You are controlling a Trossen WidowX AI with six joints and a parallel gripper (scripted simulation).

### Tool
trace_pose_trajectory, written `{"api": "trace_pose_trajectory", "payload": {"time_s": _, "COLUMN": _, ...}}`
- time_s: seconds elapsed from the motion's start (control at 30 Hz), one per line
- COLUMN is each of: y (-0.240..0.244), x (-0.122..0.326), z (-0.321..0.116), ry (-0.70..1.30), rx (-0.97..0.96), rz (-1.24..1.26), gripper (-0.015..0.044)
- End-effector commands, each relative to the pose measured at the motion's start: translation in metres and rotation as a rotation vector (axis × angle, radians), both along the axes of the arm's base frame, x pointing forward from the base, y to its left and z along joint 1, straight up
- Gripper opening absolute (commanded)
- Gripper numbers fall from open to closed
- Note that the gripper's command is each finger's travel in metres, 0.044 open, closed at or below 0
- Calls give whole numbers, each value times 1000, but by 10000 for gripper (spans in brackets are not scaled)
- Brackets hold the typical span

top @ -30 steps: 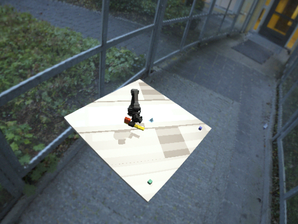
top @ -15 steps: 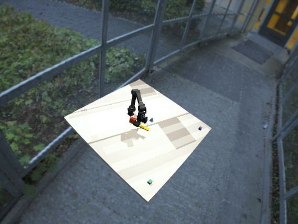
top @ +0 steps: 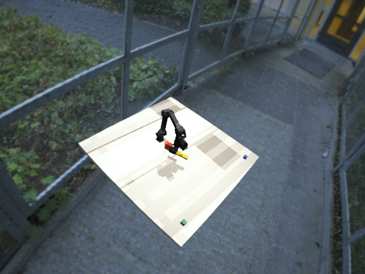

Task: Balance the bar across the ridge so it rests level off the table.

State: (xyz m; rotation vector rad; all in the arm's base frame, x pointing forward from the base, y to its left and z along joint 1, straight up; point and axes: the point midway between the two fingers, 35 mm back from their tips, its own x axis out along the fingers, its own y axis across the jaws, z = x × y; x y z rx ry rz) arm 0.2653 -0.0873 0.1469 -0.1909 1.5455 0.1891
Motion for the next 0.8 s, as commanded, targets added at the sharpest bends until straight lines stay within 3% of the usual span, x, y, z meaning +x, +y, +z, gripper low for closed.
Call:
{"api": "trace_pose_trajectory", "payload": {"time_s": 0.0, "y": 14, "x": 7, "z": 2, "ry": -5, "rx": -6, "rz": -21, "gripper": 0}}
{"api": "trace_pose_trajectory", "payload": {"time_s": 0.77, "y": 100, "x": 22, "z": 3, "ry": -6, "rx": 2, "rz": -115, "gripper": 0}}
